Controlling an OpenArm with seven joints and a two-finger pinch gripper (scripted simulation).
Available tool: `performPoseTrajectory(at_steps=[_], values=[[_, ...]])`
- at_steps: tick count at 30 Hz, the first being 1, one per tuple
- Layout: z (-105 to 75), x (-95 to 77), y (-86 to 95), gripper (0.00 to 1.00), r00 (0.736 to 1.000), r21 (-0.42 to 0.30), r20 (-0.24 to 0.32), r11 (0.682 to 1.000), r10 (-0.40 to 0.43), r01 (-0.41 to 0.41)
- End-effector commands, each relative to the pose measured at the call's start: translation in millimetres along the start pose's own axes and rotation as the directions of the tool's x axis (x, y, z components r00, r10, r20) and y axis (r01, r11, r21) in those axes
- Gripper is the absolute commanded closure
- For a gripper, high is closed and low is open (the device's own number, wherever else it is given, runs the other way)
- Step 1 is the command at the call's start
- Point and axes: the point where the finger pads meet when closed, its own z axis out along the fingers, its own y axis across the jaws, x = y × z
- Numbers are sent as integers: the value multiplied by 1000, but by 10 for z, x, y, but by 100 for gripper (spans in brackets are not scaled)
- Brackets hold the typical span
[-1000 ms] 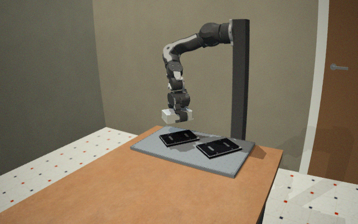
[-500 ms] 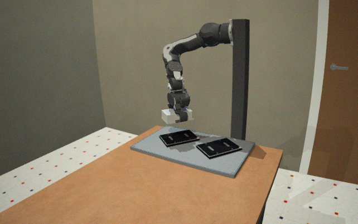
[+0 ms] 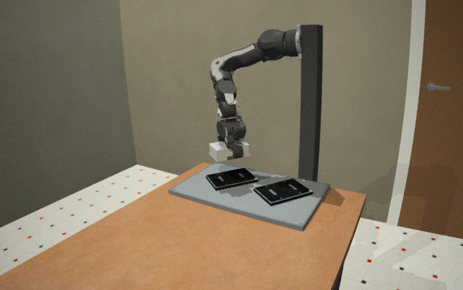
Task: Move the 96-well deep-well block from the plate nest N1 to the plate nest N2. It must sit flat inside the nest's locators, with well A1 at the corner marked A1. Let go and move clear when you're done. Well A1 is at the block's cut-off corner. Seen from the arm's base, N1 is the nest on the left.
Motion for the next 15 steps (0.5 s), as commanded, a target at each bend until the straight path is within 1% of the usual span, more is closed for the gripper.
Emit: performPoseTrajectory(at_steps=[1,4,15], values=[[82,5,18,100,1000,-9,4,1000,-1,1],[280,24,12,100,1000,-10,3,1000,-2,2],[280,24,12,100,1000,-10,3,1000,-2,2]])
